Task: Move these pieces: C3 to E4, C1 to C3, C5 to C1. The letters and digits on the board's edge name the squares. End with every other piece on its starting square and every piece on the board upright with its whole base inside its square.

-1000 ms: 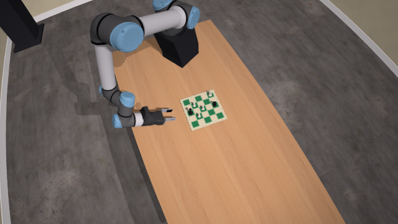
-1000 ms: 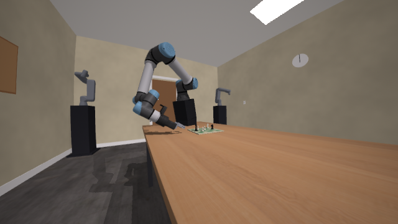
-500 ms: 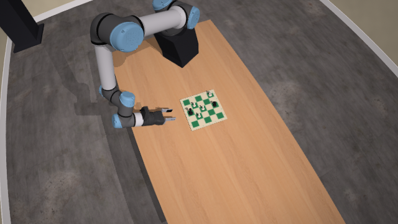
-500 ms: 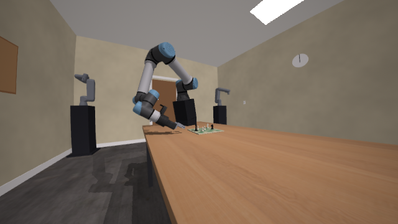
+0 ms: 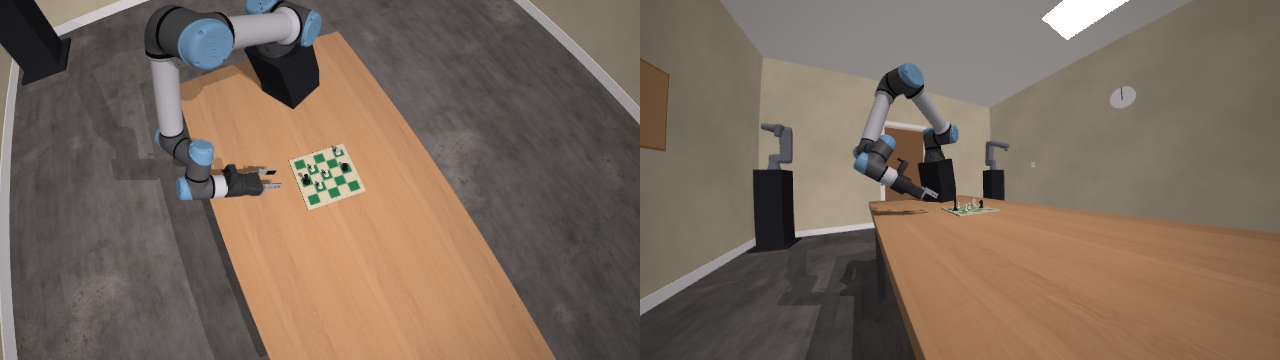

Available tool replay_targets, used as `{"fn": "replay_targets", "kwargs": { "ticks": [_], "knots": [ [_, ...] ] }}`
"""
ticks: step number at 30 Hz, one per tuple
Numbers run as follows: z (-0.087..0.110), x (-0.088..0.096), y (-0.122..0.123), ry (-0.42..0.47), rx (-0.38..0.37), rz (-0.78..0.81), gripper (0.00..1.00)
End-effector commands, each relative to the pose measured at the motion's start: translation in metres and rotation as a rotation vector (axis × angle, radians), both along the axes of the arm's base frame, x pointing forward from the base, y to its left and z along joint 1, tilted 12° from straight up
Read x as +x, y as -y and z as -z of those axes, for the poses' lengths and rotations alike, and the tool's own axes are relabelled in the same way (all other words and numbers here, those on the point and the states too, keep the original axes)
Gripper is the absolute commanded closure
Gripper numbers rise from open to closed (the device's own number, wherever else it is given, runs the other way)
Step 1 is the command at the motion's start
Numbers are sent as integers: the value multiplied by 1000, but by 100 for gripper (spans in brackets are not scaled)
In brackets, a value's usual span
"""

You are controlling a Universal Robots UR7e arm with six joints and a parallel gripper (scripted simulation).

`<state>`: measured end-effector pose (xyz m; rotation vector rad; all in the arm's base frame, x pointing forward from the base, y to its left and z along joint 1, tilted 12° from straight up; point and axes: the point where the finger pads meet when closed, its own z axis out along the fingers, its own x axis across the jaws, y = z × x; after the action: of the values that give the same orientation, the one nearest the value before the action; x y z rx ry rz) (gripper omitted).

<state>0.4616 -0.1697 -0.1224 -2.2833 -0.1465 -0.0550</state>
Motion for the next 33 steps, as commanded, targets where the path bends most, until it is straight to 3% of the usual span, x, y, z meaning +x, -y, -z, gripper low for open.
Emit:
{"fn": "replay_targets", "kwargs": {
  "ticks": [1,4,10,23,28,33],
  "knots": [
    [-29,-3,-4,2,-2,0,0],
    [-42,-4,-6,2,-2,0,0],
    [-49,-5,-8,2,-2,0,0],
    [-40,-5,-19,-1,-48,-43,0],
    [-29,-6,-44,-2,-149,-129,0],
    [-15,-7,-77,9,-308,-247,0]
  ]
}}
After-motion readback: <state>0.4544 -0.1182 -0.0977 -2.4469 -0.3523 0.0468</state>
